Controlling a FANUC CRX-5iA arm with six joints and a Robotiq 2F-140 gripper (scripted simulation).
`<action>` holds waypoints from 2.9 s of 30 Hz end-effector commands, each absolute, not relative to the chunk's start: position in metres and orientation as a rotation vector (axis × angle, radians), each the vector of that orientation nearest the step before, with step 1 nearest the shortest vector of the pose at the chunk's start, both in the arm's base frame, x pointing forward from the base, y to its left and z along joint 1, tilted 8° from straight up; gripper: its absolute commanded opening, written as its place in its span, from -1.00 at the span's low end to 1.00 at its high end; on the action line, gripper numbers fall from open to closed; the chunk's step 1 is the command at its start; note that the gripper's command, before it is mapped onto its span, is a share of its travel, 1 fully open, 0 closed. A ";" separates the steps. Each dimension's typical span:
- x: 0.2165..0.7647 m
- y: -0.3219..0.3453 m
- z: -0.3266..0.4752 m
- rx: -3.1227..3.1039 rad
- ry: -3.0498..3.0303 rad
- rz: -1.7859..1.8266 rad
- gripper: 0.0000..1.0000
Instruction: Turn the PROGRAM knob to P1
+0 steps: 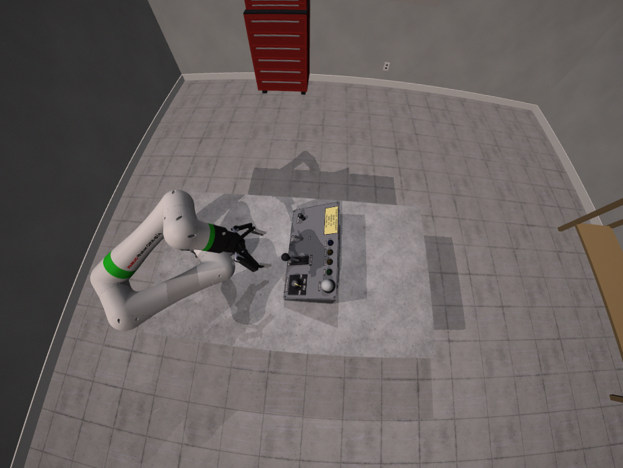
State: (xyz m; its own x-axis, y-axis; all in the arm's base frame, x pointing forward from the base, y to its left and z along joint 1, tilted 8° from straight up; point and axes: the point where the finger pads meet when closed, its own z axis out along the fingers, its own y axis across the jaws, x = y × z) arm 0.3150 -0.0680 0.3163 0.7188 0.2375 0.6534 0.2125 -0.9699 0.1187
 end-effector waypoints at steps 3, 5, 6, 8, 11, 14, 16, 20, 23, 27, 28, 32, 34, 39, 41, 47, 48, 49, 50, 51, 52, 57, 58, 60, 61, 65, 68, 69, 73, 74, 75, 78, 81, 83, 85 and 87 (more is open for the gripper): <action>0.311 -0.094 0.315 2.889 0.373 1.090 1.00; 0.311 -0.094 0.315 2.889 0.373 1.090 1.00; 0.311 -0.094 0.315 2.889 0.373 1.090 1.00; 0.311 -0.094 0.315 2.889 0.373 1.090 1.00; 0.311 -0.094 0.315 2.889 0.373 1.090 1.00; 0.311 -0.094 0.315 2.889 0.373 1.090 1.00; 0.311 -0.094 0.315 2.889 0.373 1.090 1.00; 0.311 -0.094 0.315 2.889 0.373 1.090 1.00; 0.311 -0.094 0.315 2.889 0.373 1.090 1.00; 0.311 -0.094 0.315 2.889 0.373 1.090 1.00; 0.311 -0.094 0.315 2.889 0.373 1.090 1.00; 0.308 -0.116 0.312 2.901 0.370 1.074 1.00; 0.308 -0.116 0.312 2.901 0.370 1.074 1.00; 0.308 -0.116 0.312 2.901 0.370 1.074 1.00; 0.308 -0.116 0.312 2.901 0.370 1.074 1.00; 0.308 -0.116 0.312 2.901 0.370 1.074 1.00; 0.308 -0.116 0.312 2.901 0.370 1.074 1.00; 0.308 -0.116 0.312 2.901 0.370 1.074 1.00; 0.308 -0.116 0.312 2.901 0.370 1.074 1.00; 0.308 -0.116 0.312 2.901 0.370 1.074 1.00; 0.308 -0.116 0.312 2.901 0.370 1.074 1.00; 0.305 -0.134 0.307 2.913 0.368 1.057 1.00; 0.305 -0.134 0.307 2.913 0.368 1.057 1.00; 0.305 -0.134 0.307 2.913 0.368 1.057 1.00; 0.305 -0.134 0.307 2.913 0.368 1.057 1.00; 0.305 -0.134 0.307 2.913 0.368 1.057 1.00; 0.305 -0.134 0.307 2.913 0.368 1.057 1.00; 0.305 -0.134 0.307 2.913 0.368 1.057 1.00; 0.304 -0.147 0.303 2.922 0.367 1.044 1.00; 0.304 -0.147 0.303 2.922 0.367 1.044 1.00; 0.304 -0.147 0.303 2.922 0.367 1.044 1.00; 0.304 -0.147 0.303 2.922 0.367 1.044 1.00; 0.304 -0.147 0.303 2.922 0.367 1.044 1.00; 0.304 -0.147 0.303 2.922 0.367 1.044 1.00; 0.304 -0.147 0.303 2.922 0.367 1.044 1.00; 0.303 -0.154 0.300 2.928 0.366 1.035 1.00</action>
State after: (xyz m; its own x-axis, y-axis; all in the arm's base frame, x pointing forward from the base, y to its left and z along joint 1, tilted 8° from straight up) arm 0.3033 -0.1480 0.3020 0.7505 0.2238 0.6218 0.2126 -0.9727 0.0936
